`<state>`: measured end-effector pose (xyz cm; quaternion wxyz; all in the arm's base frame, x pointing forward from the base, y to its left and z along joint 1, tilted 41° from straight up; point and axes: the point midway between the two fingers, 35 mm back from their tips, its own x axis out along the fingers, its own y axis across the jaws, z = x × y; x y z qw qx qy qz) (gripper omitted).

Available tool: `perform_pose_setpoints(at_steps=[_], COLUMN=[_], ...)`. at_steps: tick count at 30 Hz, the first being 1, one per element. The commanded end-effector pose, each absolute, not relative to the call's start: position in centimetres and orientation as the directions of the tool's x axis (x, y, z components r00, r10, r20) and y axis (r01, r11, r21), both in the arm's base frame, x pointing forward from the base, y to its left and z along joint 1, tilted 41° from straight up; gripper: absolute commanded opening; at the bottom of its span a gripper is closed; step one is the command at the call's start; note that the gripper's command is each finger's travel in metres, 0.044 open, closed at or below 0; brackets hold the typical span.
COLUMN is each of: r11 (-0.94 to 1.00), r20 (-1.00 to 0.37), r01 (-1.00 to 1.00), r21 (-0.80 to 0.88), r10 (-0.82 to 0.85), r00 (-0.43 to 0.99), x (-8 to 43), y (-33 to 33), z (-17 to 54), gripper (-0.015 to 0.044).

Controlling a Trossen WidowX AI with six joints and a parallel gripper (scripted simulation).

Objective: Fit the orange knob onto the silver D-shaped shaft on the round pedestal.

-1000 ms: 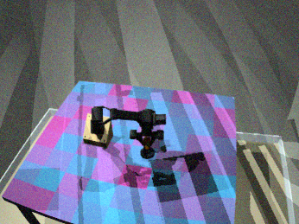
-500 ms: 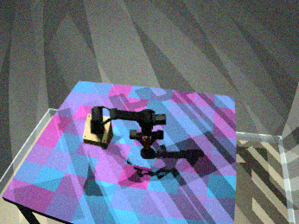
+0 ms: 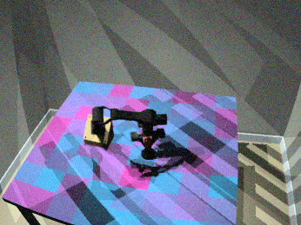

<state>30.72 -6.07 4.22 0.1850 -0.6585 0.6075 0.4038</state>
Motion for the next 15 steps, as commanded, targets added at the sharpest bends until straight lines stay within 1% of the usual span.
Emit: perform_pose_setpoints(at_steps=[1, 15], r11=[-0.199, -0.199], r20=[-0.758, -0.758], r01=[-0.948, -0.948], r21=[0.249, 0.249], r10=[-0.650, -0.650], r00=[-0.063, -0.063], x=[30.70, 30.82], y=[-6.15, -6.15], z=[4.15, 4.21], gripper=[0.0000, 0.0000])
